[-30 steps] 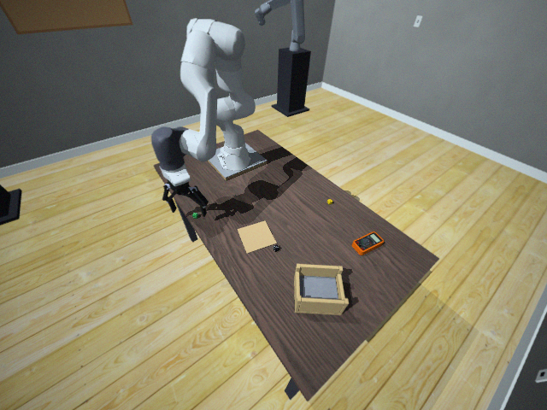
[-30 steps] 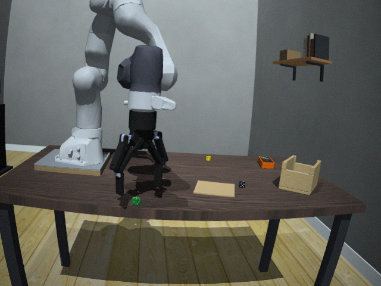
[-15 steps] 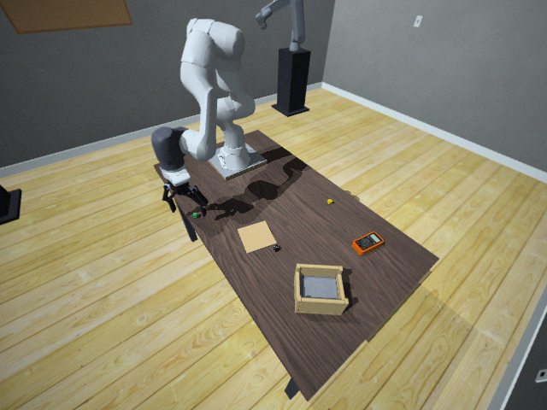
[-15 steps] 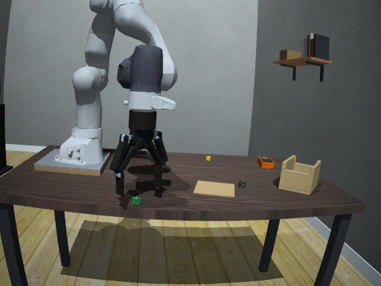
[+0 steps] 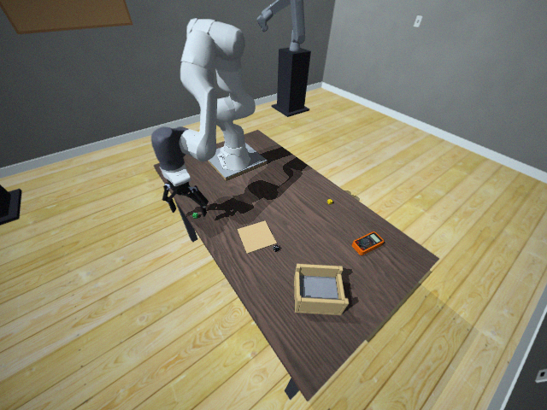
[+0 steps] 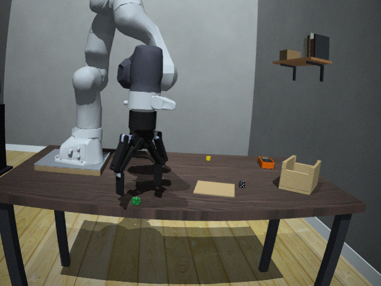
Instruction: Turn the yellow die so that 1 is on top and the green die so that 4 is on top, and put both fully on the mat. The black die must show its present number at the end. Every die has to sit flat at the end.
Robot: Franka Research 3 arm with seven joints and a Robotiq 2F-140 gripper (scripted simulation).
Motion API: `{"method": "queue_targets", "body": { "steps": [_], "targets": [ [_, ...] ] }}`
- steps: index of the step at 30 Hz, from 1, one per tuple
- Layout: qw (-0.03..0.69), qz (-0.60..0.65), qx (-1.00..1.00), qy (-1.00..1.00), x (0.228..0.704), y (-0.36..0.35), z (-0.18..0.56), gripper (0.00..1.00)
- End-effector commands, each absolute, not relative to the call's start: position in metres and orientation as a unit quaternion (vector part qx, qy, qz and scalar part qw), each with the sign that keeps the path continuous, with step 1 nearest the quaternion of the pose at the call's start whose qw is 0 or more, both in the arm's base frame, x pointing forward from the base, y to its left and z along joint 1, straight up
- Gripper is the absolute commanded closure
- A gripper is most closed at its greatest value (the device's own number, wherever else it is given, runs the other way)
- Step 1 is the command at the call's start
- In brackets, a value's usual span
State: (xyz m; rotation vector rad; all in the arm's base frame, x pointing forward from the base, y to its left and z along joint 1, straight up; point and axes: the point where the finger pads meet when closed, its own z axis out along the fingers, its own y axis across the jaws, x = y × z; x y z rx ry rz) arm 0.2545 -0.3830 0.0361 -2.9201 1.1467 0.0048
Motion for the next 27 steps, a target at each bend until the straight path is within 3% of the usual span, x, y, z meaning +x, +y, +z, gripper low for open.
{"method": "queue_targets", "body": {
  "steps": [1,14,27],
  "targets": [
    [0.001,0.0,-0.932,0.363,0.256,-0.385,0.037,0.0],
    [0.001,0.0,-0.932,0.363,0.273,-0.375,0.037,0.0],
    [0.001,0.0,-0.932,0.363,0.333,-0.339,0.037,0.0]
  ]
}}
